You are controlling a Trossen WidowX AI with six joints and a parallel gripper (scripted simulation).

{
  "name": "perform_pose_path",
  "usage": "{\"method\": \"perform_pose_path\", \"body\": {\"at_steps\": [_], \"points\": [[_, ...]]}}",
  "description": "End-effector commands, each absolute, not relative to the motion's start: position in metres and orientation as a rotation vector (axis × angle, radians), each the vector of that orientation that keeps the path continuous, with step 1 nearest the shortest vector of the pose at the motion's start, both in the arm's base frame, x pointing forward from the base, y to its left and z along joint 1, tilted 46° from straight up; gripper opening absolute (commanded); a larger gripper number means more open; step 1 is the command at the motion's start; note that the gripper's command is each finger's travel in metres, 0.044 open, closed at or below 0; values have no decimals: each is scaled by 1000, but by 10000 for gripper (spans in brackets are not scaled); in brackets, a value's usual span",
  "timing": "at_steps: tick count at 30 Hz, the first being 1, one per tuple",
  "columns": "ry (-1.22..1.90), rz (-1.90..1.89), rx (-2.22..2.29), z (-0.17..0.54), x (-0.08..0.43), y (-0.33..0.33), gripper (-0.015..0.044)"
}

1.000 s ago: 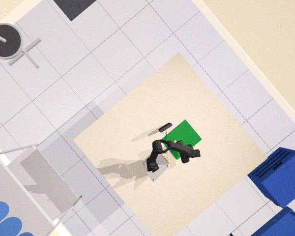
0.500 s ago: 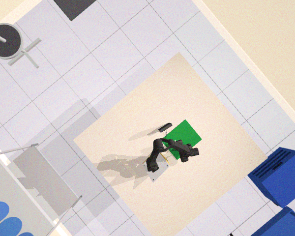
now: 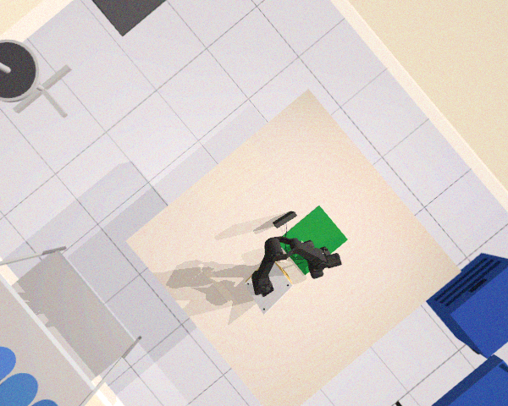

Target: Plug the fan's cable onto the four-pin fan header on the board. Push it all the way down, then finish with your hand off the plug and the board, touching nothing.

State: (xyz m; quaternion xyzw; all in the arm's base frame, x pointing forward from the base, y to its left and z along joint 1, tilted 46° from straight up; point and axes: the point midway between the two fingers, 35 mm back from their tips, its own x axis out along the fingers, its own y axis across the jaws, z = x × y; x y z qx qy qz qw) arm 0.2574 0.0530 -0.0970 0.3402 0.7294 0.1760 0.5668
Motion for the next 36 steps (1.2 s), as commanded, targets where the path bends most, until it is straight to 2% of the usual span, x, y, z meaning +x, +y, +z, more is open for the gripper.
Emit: {"method": "perform_pose_path", "body": {"at_steps": [1,9,12,20,36], "points": [[1713,414,799,-97,258,53,230],[1713,414,799,-97,258,53,20],[1713,414,799,-97,258,53,0],[1717,410,806,-62,264,18,0],[1539,768,474,-24,269,59,0]]}}
